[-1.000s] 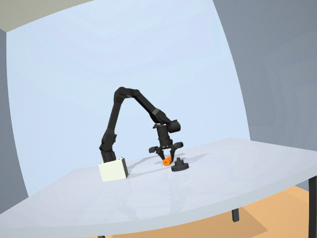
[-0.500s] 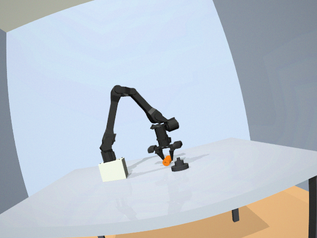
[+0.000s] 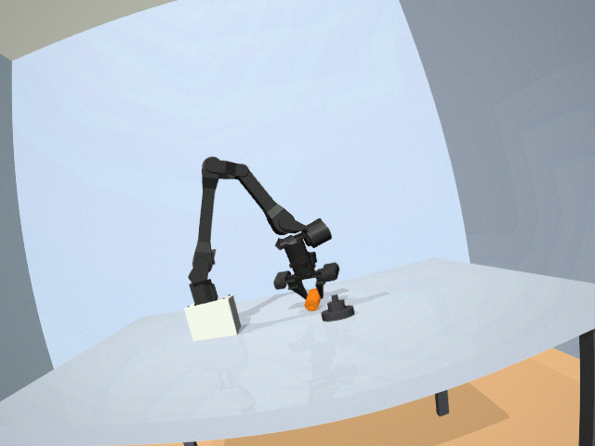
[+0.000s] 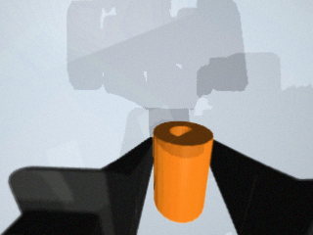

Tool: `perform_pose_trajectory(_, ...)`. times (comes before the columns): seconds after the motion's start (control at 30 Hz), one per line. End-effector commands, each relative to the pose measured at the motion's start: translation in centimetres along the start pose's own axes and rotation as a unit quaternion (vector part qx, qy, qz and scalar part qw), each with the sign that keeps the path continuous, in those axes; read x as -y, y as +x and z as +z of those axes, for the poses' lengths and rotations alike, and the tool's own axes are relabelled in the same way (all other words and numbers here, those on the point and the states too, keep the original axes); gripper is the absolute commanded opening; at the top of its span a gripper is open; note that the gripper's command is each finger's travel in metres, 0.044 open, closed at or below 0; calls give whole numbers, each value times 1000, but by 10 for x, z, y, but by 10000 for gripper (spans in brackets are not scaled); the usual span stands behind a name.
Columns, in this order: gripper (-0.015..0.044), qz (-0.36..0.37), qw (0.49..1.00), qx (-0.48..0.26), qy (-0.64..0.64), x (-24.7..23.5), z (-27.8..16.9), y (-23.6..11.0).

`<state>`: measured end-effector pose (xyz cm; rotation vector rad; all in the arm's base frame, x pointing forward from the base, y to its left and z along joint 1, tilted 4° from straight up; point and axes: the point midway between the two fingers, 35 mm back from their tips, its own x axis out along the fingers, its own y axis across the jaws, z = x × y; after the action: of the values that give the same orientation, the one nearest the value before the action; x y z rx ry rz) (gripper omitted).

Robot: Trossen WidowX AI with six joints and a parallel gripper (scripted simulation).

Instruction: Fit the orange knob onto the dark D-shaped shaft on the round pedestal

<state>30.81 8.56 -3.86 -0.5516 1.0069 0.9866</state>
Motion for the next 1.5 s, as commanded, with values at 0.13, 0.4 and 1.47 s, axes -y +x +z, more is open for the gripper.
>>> perform_pose_trajectory(0.13,179,0,998,61,-2,-1,-7,-5)
perform_pose_trajectory(0.4,179,0,992,129,-2,-1,-15,-10)
perform_pose_trajectory(1.47,179,0,919,394,-2,-2,-52,-18)
